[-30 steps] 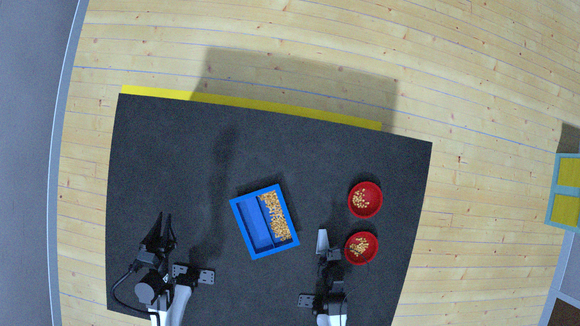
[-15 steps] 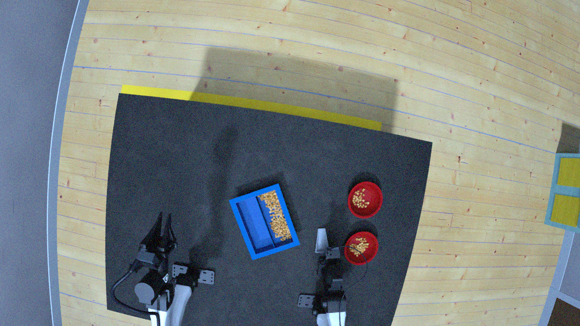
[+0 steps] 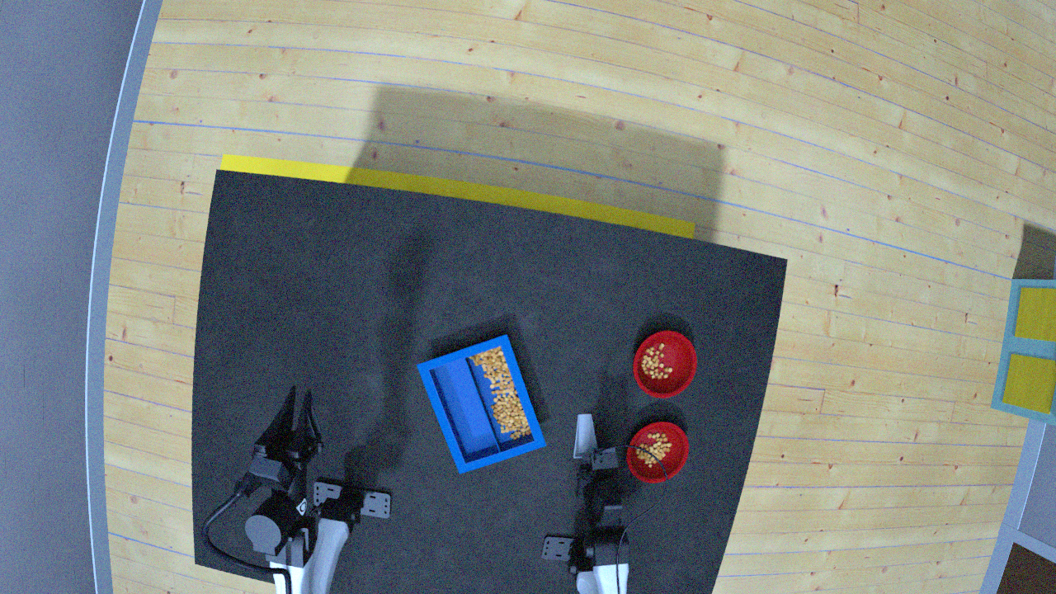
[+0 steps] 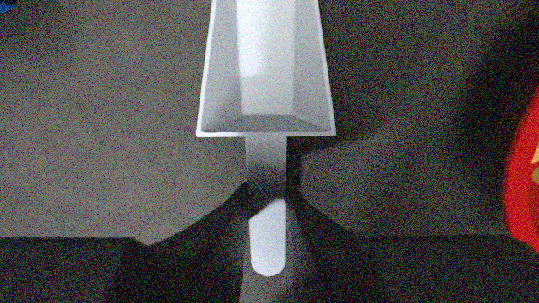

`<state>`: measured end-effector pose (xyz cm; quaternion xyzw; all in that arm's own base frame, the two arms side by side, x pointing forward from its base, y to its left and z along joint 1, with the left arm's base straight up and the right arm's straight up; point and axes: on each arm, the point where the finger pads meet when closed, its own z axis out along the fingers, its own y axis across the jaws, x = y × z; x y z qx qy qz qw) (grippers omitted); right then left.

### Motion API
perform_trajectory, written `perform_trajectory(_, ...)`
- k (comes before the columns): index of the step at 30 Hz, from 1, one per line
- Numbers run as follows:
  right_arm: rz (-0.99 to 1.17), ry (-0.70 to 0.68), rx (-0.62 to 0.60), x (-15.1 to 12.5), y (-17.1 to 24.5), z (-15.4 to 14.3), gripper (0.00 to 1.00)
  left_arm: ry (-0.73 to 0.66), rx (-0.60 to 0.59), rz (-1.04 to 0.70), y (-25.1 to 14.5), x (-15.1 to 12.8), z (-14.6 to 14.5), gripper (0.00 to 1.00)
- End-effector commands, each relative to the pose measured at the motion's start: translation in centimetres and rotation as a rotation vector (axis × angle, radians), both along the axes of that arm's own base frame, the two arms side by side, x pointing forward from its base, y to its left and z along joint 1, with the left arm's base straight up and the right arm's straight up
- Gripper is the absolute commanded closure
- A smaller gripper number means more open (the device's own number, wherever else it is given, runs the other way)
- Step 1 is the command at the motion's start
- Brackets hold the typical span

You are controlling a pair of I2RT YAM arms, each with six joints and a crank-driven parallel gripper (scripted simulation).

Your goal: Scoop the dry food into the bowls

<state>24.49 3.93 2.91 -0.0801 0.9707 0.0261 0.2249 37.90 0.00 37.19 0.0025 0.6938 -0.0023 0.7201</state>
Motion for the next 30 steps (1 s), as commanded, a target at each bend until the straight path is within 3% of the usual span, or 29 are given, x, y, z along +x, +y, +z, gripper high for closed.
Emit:
perform_trajectory(1,0.023,-0.007,0.009,0.3,0.5,-0.5,1.0,-0.071,-0.004,0.003,0.0,-0.1,2.8,0.73)
perform_trajectory(6,0.016,-0.006,0.006,0.3,0.3,-1.0,1.0,-0.071,-0.004,0.003,0.0,-0.1,2.8,0.73)
perform_trajectory(14,0.009,-0.082,0.019,1.9,0.5,1.1,1.0,-0.071,-0.004,0.003,0.0,-0.1,2.8,0.73)
perform_trajectory(15,0.011,-0.082,0.019,1.9,0.5,1.1,0.65,-0.071,-0.004,0.003,0.0,-0.1,2.8,0.73)
perform_trajectory(30,0.011,-0.083,0.019,1.9,0.5,1.2,0.65,-0.071,-0.004,0.003,0.0,-0.1,2.8,0.73)
